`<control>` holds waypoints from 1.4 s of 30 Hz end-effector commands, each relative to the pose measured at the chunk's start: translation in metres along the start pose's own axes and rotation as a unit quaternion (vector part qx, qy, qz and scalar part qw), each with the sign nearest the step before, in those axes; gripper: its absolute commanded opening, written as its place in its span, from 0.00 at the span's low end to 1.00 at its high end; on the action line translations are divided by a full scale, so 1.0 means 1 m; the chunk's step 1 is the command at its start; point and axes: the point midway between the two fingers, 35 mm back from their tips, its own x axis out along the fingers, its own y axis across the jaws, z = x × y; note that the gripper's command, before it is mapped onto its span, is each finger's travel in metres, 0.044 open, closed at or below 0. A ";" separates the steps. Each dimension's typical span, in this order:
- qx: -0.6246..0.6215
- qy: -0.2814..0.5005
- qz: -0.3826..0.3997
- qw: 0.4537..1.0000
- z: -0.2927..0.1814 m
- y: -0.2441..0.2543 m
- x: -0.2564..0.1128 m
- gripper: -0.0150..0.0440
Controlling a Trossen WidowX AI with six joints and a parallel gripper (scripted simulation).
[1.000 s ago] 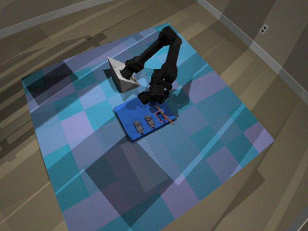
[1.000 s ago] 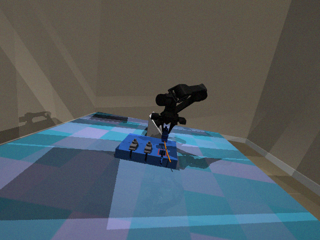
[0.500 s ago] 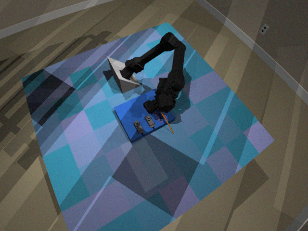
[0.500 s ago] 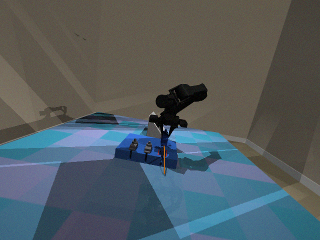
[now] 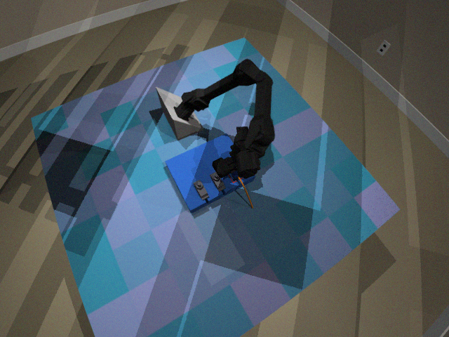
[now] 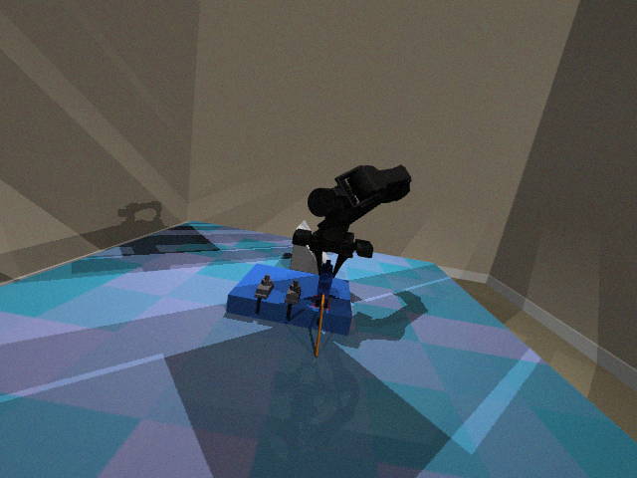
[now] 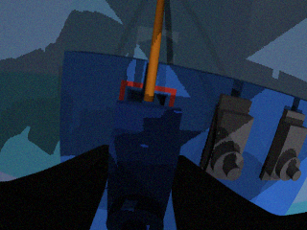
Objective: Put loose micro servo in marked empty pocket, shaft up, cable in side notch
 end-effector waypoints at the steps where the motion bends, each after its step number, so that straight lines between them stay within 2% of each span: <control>1: 0.010 -0.002 0.001 1.000 0.003 0.001 -0.001 0.25; 42: 0.009 -0.002 0.002 1.000 0.003 0.002 0.034 0.25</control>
